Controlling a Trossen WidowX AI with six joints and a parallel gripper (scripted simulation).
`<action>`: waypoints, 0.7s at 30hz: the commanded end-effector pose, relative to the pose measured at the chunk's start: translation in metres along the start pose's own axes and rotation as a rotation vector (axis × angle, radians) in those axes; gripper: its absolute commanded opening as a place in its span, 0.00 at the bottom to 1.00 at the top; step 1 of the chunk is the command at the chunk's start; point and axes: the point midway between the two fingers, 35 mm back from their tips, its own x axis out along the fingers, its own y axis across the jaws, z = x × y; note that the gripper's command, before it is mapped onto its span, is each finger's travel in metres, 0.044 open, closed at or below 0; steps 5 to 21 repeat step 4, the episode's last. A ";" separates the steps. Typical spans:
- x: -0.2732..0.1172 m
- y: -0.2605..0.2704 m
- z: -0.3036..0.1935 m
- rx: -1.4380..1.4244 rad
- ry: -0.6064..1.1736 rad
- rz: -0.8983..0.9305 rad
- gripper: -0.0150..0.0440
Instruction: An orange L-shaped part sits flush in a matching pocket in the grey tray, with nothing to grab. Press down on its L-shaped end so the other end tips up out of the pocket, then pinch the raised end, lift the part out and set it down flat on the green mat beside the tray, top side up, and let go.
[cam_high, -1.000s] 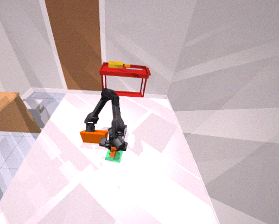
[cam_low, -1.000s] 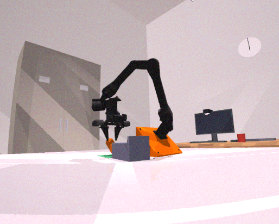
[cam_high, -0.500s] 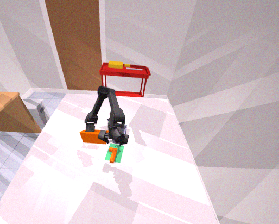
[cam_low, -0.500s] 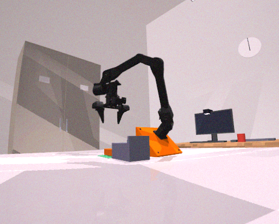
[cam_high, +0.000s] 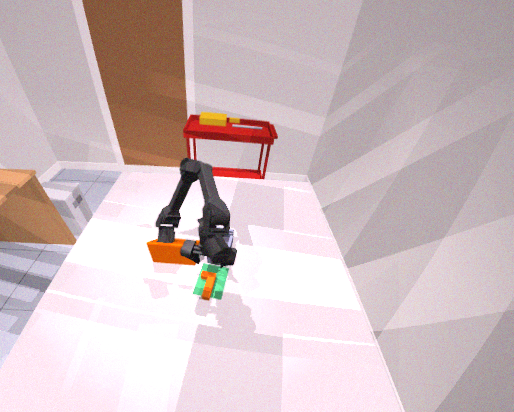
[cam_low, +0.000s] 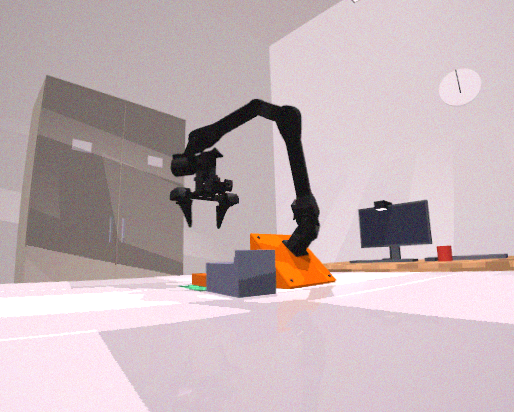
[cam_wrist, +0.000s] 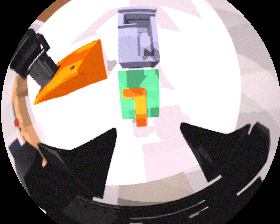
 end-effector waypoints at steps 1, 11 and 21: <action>0.000 0.000 0.000 0.002 0.002 -0.002 0.93; 0.000 0.000 0.000 0.002 0.002 -0.002 0.93; 0.000 0.000 0.000 0.002 0.002 -0.002 0.93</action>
